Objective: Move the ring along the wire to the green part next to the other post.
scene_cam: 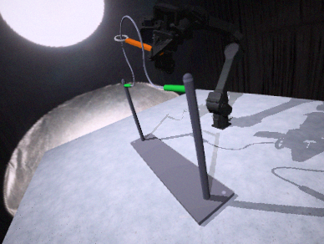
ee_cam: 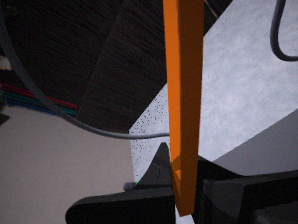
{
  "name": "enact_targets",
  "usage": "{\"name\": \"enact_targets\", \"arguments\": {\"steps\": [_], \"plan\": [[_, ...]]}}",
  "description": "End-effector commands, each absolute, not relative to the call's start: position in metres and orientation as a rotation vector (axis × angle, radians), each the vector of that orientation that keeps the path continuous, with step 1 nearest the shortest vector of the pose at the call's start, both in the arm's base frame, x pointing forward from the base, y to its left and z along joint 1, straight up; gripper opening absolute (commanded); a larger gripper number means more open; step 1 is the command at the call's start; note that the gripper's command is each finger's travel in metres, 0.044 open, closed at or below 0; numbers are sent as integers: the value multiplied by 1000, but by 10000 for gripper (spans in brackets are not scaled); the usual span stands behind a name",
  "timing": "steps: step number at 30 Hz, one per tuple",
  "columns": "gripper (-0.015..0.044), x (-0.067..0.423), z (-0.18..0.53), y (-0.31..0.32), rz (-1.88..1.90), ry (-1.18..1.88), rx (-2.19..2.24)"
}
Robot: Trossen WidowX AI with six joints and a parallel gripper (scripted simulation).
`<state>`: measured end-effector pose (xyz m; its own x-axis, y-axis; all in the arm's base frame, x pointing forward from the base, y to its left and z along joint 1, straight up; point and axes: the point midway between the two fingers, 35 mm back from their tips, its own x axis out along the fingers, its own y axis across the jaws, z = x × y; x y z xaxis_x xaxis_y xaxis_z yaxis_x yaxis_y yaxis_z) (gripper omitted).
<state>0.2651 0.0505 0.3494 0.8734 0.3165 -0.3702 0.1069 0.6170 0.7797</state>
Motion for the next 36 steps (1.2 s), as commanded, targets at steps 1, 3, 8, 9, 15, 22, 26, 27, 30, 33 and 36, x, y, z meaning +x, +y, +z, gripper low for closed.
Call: {"name": "enact_targets", "arguments": {"steps": [1,3,8,9,15,22,26,27,30,33,36], "plan": [[-150,265,349,48,107,509,835],[-150,265,348,48,99,510,808],[-150,265,346,45,78,510,740],[-150,265,346,45,74,511,727],[-150,265,343,42,51,511,645],[-150,265,340,39,23,510,551],[-150,265,339,37,8,509,496],[-150,265,339,36,4,508,483],[-150,265,338,34,-8,507,442],[-150,265,337,33,-19,506,402],[-150,265,336,31,-30,505,361]]}}
